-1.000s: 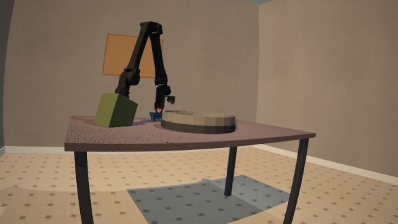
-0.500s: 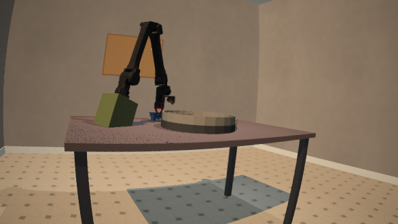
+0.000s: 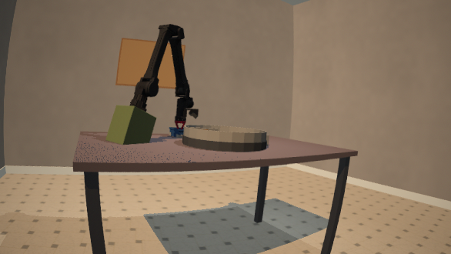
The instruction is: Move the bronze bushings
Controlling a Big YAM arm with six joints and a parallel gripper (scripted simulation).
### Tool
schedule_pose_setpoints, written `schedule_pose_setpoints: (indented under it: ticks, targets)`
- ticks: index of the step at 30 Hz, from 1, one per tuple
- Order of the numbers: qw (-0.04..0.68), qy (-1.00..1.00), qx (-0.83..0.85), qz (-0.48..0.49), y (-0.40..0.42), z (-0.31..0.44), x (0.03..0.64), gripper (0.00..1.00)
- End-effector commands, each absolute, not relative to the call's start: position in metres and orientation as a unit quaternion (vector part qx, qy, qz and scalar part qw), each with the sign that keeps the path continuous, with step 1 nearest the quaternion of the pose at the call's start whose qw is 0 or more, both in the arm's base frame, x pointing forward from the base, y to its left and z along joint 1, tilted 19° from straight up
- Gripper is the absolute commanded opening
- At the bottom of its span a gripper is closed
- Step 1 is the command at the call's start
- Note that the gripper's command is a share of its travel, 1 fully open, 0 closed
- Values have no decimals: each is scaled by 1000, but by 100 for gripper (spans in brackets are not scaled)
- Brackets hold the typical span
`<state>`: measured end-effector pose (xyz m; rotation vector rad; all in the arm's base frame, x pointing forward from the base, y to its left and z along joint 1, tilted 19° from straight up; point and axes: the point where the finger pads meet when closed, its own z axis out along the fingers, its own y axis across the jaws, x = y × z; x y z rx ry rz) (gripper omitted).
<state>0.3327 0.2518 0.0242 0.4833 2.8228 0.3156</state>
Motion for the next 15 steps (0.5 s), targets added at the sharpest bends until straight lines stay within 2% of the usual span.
schedule_pose_setpoints:
  ticks: [1,15]
  targets:
    - [131,972,164,110,251,22,337,14]
    - [143,969,161,124,257,62,337,14]
